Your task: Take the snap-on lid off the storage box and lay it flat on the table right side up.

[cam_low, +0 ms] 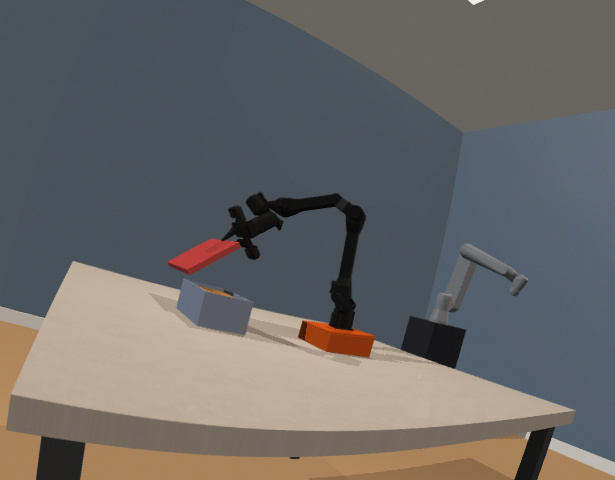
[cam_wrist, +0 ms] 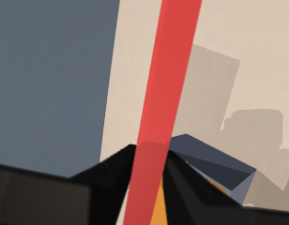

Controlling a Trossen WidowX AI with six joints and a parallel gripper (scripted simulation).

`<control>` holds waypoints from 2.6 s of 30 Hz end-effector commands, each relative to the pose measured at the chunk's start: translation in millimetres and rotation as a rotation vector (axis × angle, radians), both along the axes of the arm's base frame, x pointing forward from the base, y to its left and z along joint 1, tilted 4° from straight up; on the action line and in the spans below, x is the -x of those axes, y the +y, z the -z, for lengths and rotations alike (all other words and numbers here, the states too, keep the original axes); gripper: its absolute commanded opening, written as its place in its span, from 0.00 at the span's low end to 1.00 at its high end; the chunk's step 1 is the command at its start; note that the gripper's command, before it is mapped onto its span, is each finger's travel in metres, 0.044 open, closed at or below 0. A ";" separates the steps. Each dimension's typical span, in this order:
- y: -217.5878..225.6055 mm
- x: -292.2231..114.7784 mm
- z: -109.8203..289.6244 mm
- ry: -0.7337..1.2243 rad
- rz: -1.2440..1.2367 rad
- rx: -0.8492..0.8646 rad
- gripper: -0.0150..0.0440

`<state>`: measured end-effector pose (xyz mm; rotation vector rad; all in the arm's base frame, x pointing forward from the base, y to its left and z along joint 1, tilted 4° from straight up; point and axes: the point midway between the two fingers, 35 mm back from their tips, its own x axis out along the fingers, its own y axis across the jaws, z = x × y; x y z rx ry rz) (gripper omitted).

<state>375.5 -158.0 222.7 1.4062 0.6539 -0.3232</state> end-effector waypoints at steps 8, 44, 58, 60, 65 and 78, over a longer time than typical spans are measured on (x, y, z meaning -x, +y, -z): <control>-21.6 -4.0 -7.9 -0.020 -0.008 0.013 0.25; -92.7 -11.1 -11.2 -0.020 -0.008 0.018 0.25; -100.0 -11.7 -10.7 -0.020 -0.008 0.019 0.25; -100.0 -11.5 -9.0 -0.020 -0.008 0.019 0.25; -99.8 -11.0 -2.1 -0.020 -0.008 0.019 0.25; -100.0 -11.5 11.8 -0.020 -0.008 0.019 0.25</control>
